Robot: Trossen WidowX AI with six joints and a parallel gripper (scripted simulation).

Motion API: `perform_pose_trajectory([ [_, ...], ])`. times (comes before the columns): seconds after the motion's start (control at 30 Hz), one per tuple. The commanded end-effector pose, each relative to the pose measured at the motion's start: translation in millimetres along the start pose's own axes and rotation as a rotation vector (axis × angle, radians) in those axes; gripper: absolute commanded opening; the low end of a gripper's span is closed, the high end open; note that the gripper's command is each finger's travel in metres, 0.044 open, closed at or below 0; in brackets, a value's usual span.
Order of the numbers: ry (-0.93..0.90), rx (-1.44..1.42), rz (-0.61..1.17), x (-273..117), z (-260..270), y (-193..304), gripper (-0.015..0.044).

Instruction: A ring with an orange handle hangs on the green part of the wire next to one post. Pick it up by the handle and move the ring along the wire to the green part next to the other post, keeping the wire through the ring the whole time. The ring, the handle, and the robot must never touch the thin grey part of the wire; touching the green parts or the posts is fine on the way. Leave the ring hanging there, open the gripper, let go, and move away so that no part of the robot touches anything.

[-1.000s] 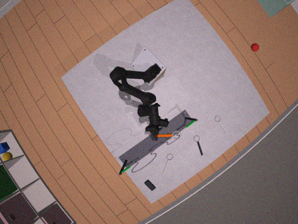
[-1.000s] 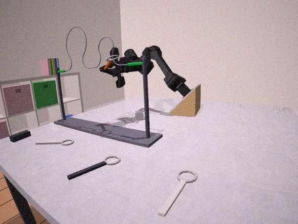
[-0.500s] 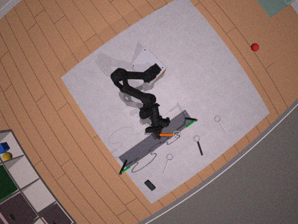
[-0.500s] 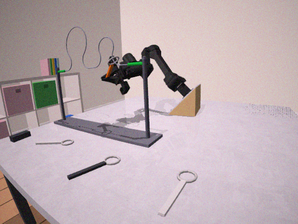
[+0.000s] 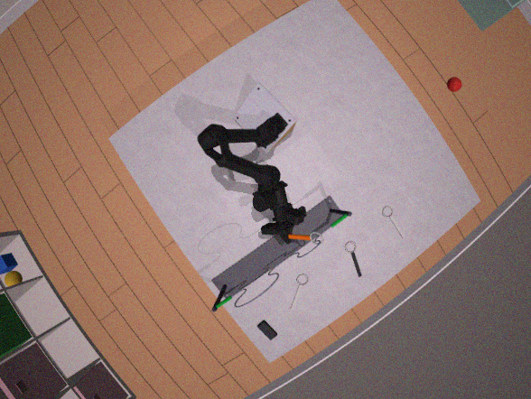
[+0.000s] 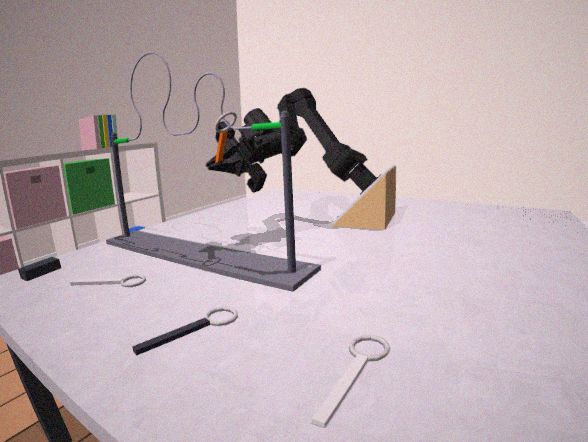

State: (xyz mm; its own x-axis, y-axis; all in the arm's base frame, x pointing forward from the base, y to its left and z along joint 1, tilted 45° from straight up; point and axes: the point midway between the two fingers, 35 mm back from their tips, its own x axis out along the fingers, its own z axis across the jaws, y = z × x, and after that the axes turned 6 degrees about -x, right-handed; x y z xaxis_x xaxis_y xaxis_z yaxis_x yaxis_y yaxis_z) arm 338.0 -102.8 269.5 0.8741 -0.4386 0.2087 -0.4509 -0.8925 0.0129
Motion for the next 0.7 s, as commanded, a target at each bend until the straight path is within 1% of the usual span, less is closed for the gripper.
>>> perform_pose_trajectory([
  [0.0, -0.036, 0.046, 0.005, -2, 13, -1, -0.015],
  [0.67, -0.134, 0.256, 0.024, -9, 47, -11, -0.015],
])
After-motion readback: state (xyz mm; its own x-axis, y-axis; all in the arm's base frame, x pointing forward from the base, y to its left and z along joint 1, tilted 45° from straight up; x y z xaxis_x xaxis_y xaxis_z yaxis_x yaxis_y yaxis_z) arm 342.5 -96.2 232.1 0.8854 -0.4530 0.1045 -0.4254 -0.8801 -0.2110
